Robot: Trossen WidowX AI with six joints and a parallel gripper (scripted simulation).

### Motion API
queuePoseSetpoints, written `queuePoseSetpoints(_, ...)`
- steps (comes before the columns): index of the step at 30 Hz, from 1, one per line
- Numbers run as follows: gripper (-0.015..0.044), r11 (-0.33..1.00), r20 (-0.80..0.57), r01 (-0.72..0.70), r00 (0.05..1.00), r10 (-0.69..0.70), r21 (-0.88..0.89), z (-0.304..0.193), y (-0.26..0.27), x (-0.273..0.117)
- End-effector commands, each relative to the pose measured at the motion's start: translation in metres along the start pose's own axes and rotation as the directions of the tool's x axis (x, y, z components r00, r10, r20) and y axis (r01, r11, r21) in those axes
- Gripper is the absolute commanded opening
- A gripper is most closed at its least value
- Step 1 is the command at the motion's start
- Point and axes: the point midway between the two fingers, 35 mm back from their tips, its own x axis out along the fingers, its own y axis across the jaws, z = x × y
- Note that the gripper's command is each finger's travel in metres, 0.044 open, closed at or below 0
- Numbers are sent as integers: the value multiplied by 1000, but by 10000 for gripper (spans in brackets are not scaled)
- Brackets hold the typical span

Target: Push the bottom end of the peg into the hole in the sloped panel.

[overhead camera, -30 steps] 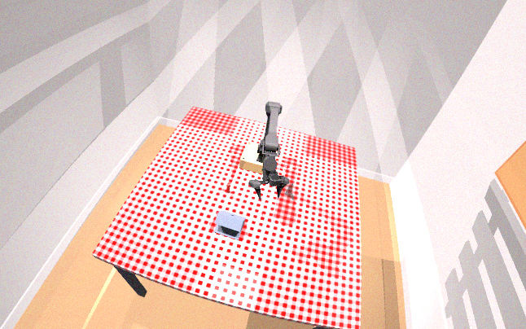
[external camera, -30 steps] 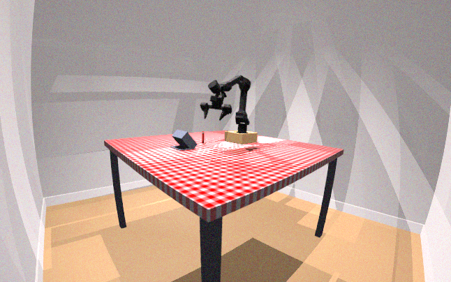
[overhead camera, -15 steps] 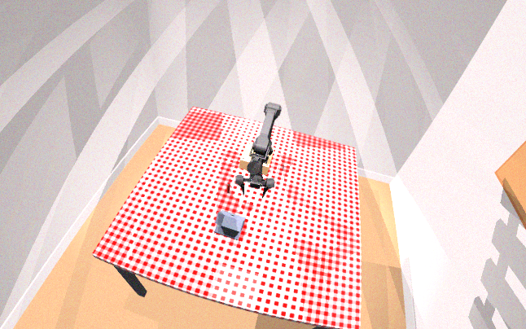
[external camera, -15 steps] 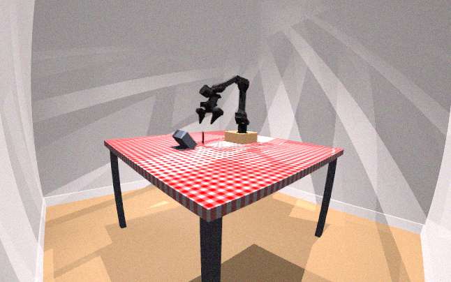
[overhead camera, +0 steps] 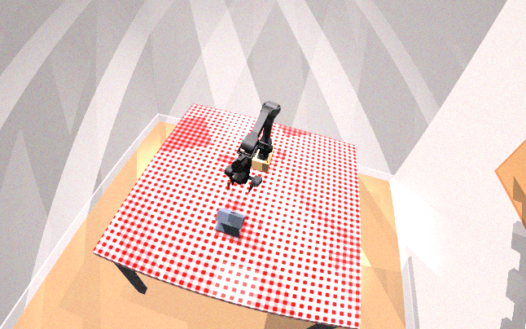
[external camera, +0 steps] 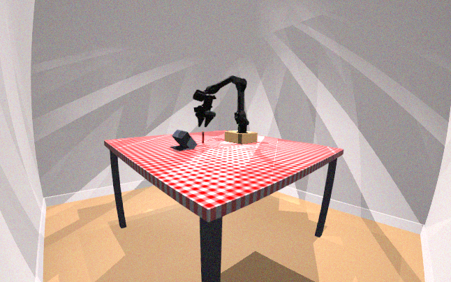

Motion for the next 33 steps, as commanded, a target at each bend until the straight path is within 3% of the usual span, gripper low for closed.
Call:
queuePoseSetpoints(1,440,993,-47,37,998,-32,113,-5,-21,1)
queuePoseSetpoints(19,440,859,-251,200,964,-86,471,-46,-92,3)
queuePoseSetpoints(33,440,852,-259,206,962,-86,482,-49,-95,11)
